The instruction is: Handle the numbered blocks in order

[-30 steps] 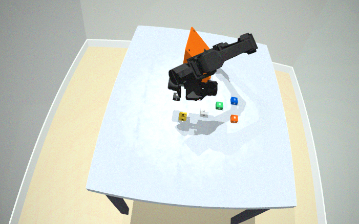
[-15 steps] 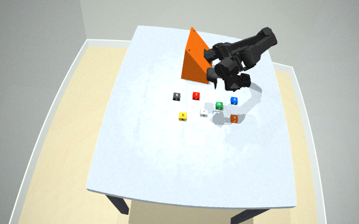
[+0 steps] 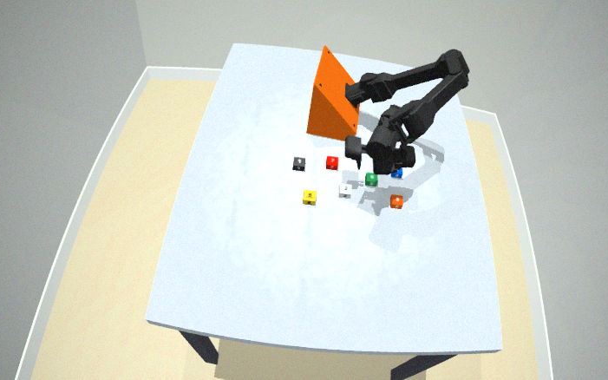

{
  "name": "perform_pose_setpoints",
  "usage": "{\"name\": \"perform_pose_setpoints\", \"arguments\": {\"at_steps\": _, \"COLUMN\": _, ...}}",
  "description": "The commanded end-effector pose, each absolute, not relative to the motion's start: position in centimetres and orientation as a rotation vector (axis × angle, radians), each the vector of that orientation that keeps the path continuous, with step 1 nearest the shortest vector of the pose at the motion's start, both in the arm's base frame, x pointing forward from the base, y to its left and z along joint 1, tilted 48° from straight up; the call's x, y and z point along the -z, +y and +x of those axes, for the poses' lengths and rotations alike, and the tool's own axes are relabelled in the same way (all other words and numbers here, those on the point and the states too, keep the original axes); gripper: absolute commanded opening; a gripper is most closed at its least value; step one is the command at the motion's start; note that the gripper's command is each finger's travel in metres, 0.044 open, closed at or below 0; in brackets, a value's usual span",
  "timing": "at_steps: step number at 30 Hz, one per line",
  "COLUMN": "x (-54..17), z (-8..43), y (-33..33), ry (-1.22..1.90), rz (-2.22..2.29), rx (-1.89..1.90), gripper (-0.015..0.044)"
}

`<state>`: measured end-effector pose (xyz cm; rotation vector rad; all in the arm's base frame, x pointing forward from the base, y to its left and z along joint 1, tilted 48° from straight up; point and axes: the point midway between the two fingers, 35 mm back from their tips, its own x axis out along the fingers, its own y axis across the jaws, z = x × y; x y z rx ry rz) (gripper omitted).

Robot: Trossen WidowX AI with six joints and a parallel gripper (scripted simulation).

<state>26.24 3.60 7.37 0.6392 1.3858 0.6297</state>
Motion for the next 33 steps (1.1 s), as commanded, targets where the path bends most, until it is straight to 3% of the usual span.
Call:
{"name": "perform_pose_setpoints", "arguments": {"at_steps": 1, "x": -7.2, "z": 26.3, "y": 4.1, "ry": 1.374, "rz": 0.638, "rx": -0.63, "gripper": 0.04}}
{"name": "perform_pose_setpoints", "arguments": {"at_steps": 23, "x": -5.1, "z": 26.6, "y": 6.5, "ry": 1.373, "rz": 0.64, "rx": -0.632, "gripper": 0.04}}
{"name": "perform_pose_setpoints", "arguments": {"at_steps": 33, "x": -5.1, "z": 26.6, "y": 6.5, "ry": 1.373, "rz": 0.64, "rx": -0.632, "gripper": 0.0137}}
